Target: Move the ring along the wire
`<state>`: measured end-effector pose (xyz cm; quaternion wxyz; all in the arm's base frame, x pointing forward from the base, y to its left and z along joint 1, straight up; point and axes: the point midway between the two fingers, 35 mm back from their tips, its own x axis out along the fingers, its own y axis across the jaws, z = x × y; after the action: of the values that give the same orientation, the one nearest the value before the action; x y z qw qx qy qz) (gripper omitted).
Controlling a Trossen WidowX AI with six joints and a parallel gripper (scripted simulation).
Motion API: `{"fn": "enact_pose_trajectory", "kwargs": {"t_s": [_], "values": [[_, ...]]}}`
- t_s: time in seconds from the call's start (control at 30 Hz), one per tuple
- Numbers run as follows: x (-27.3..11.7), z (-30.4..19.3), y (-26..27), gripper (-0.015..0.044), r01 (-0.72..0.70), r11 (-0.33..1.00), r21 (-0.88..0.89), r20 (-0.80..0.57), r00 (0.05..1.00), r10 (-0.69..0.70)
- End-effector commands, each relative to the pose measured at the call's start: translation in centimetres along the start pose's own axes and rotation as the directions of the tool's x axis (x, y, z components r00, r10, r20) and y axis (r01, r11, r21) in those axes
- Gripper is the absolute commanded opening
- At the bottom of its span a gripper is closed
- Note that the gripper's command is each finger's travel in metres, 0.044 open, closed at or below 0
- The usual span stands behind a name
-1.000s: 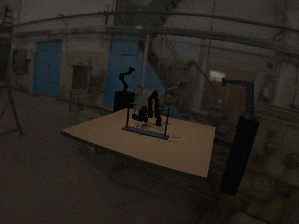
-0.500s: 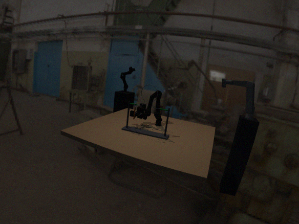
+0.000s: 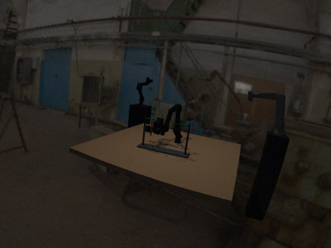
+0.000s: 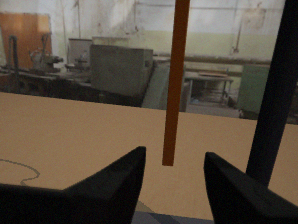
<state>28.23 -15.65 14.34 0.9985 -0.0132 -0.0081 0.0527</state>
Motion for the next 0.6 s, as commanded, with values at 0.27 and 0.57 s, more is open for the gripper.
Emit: {"fn": "enact_pose_trajectory", "kwargs": {"t_s": [0.27, 0.57], "values": [[1.8, -0.2, -0.2, 0.0160, 0.003, 1.000, 0.011, -0.004, 1.000, -0.003], [3.2, -0.2, -0.2, 0.0160, 0.003, 1.000, 0.011, -0.002, 1.000, -0.003]]}}
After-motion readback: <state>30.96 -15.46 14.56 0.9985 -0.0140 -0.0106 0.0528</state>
